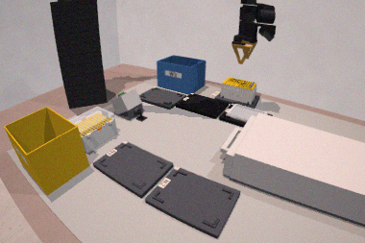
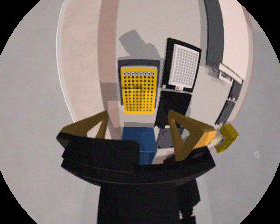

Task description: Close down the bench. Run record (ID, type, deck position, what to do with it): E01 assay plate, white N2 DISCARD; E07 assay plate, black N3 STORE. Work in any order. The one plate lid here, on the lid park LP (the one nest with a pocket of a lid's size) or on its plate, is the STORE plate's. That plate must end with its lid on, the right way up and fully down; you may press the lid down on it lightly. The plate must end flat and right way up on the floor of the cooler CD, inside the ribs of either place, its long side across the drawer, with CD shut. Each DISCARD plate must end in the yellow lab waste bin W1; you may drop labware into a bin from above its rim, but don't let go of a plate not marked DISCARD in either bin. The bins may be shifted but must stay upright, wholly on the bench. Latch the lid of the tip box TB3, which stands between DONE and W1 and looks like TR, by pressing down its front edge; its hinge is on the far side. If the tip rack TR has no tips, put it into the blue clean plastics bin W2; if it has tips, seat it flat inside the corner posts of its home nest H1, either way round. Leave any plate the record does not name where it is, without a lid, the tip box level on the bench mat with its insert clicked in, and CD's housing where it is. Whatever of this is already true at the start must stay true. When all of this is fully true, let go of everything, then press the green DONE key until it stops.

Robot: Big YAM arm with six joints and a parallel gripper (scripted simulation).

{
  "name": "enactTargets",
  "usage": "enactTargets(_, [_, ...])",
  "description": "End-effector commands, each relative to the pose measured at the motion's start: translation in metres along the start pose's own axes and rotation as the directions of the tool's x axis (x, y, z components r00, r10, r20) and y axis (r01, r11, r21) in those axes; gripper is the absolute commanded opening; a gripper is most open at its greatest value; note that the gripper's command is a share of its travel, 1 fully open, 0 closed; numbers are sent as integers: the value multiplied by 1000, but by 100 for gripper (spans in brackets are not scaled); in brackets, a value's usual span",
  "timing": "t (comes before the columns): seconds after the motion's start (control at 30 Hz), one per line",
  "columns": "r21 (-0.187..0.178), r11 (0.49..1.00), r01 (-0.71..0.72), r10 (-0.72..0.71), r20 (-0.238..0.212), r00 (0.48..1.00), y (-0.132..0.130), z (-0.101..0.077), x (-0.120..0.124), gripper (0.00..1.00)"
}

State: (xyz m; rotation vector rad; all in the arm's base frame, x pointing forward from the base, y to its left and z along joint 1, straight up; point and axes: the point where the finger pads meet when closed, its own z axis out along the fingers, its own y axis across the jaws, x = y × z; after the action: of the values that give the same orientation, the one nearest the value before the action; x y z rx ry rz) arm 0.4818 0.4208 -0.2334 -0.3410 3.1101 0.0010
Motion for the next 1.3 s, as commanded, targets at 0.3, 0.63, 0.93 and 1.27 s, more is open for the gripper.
enactTargets(0.3, [-6,1000,-16,16,16,1000,2,-16,-6,100])
enactTargets(0.63, [-6,1000,-16,16,16,1000,2,-16,-6,100])
enactTargets(0.93, [-6,1000,-16,16,16,1000,2,-16,-6,100])
enactTargets(1.27, [-26,998,-64,65,47,997,-3,-27,-11,0])
